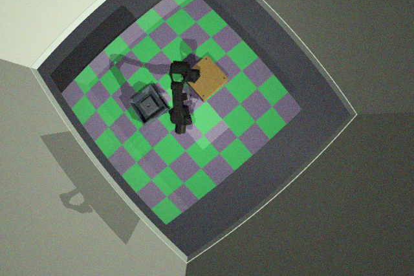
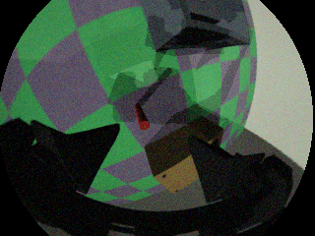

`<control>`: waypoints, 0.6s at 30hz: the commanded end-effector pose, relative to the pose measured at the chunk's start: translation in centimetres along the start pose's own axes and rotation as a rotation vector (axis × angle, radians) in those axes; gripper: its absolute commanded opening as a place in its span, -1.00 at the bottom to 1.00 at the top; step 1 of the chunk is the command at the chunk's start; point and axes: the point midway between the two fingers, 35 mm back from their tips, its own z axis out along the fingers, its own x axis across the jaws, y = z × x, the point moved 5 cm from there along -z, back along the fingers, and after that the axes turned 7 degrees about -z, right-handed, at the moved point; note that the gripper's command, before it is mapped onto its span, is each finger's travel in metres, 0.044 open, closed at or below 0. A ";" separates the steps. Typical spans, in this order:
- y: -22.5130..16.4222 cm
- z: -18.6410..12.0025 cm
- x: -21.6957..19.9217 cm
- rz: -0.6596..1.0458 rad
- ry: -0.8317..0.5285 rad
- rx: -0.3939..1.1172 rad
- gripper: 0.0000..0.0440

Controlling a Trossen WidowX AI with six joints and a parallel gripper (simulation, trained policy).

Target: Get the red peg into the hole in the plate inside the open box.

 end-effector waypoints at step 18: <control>0.3 7.1 1.4 0.030 -0.026 -0.053 0.18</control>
